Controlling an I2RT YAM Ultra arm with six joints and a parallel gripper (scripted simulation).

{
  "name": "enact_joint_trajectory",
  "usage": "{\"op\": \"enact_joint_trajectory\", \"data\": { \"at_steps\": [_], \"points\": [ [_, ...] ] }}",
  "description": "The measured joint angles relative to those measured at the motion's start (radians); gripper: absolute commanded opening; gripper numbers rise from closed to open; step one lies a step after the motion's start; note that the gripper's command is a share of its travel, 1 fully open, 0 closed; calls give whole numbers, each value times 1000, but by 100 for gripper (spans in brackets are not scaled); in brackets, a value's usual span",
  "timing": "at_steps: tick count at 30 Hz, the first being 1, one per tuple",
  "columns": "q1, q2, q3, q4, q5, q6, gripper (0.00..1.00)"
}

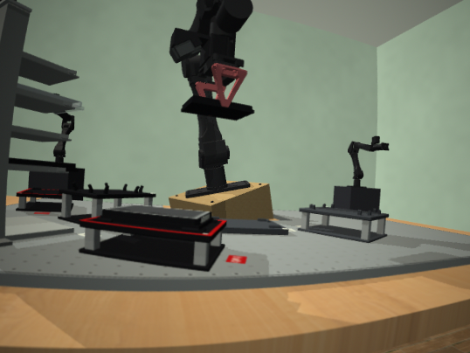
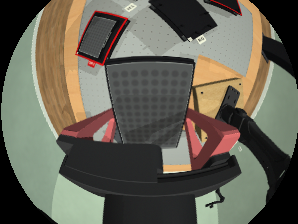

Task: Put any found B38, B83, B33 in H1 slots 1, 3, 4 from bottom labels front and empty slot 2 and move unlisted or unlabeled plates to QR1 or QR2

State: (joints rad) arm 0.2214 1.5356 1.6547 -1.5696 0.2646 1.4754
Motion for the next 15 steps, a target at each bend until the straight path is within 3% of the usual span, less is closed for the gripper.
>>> {"op": "enact_joint_trajectory", "data": {
  "at_steps": [15],
  "points": [
    [162,4,-45,0,16,377,86]
  ]
}}
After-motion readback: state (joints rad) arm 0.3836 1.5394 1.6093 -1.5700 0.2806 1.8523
